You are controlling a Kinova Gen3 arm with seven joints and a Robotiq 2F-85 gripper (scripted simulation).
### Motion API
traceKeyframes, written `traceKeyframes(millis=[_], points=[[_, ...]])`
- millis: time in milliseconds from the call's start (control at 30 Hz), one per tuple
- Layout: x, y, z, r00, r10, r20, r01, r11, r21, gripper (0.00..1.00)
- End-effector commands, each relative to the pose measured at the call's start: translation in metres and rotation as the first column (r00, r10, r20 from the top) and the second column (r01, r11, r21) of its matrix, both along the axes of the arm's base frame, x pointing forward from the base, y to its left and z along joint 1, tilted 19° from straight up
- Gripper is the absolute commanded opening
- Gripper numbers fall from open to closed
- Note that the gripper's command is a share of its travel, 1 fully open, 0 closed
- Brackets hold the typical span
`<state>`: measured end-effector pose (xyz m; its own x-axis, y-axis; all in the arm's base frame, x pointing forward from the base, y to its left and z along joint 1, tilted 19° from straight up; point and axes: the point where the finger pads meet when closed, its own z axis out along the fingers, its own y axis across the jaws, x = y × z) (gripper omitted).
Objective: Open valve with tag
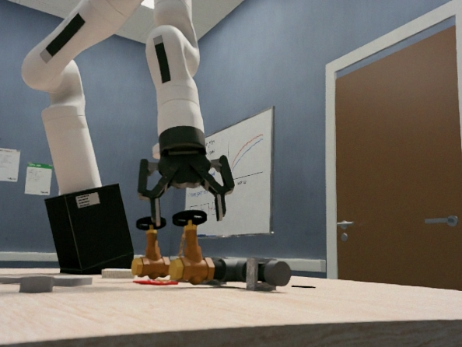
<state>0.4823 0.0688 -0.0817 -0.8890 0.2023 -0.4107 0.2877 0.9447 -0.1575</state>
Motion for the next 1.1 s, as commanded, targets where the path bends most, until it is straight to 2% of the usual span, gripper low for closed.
traceKeyframes(millis=[0,200,267,467,600,767,1067], points=[[0.0006,0.0007,0.0006,0.967,-0.246,0.066,0.239,0.966,0.100,1.00],[0.0006,0.0007,0.0006,0.819,-0.565,0.100,0.526,0.809,0.263,1.00],[0.0006,0.0007,0.0006,0.819,-0.565,0.100,0.526,0.809,0.263,1.00],[0.0006,0.0007,0.0006,0.654,-0.752,0.088,0.677,0.633,0.376,1.00],[0.0006,0.0007,0.0006,0.581,-0.810,0.076,0.720,0.555,0.416,1.00],[0.0006,0.0007,0.0006,0.545,-0.835,0.069,0.737,0.517,0.435,1.00],[0.0005,0.0008,0.0009,0.543,-0.837,0.069,0.738,0.515,0.436,1.00]])
